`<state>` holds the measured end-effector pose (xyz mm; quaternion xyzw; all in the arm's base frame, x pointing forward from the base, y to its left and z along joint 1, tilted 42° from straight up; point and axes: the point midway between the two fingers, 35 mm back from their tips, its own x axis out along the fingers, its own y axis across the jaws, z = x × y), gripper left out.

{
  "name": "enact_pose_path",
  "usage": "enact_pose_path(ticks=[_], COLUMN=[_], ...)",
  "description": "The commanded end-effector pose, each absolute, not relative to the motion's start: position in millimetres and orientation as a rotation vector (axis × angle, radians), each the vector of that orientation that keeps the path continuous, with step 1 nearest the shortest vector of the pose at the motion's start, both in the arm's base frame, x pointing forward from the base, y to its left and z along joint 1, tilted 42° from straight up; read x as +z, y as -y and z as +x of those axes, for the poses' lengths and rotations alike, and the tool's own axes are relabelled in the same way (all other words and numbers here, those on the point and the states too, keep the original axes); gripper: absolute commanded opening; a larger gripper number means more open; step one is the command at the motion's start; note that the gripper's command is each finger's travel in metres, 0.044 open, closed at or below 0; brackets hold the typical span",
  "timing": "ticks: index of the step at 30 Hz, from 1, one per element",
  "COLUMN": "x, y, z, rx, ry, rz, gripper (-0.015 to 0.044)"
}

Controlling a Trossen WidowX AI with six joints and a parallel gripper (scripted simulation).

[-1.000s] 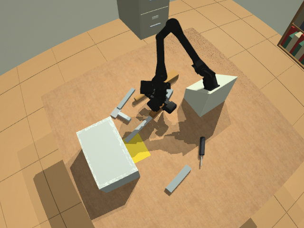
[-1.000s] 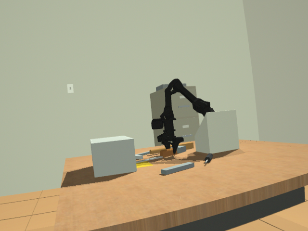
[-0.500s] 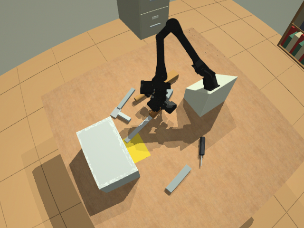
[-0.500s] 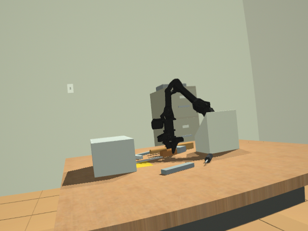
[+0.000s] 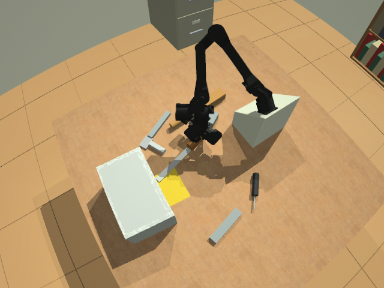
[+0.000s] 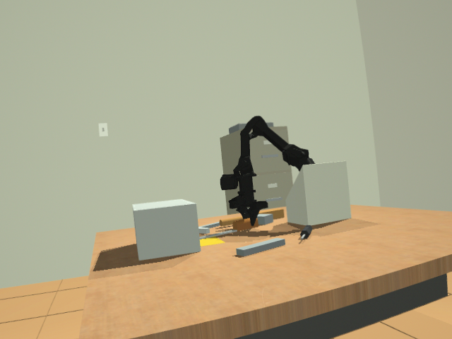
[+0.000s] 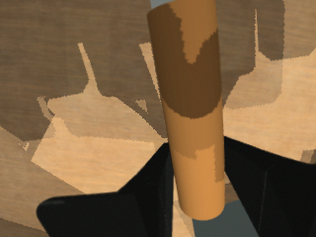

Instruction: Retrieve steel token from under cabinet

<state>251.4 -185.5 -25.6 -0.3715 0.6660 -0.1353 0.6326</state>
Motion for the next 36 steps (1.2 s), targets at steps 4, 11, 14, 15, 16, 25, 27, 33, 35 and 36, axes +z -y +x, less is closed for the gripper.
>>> enact_pose_path(ticks=[4,11,14,15,16,25,27,33,35,36], x=[-27,-28,-29,-29,-29,-31,-31,-32,-32,-33], y=[183,180,179,179,179,175,175,173,172,172], z=[261,270,274,275,276,287,289,296,298,300], rx=[-0.311,-0.309,-0.309,-0.309,-0.309,-0.308,-0.308,-0.308,-0.308,-0.308], ry=[-1.523,-1.523,-1.523,-1.523,-1.523,-1.522,-1.522,-1.522,-1.522,-1.522], rz=[-0.848,-0.849,-0.849,-0.849,-0.849,-0.849,-0.849,-0.849,-0.849,-0.849], gripper=[0.0000,0.0000,0.0000,0.0000,0.0000,0.0000,0.0000,0.0000,0.0000,0.0000])
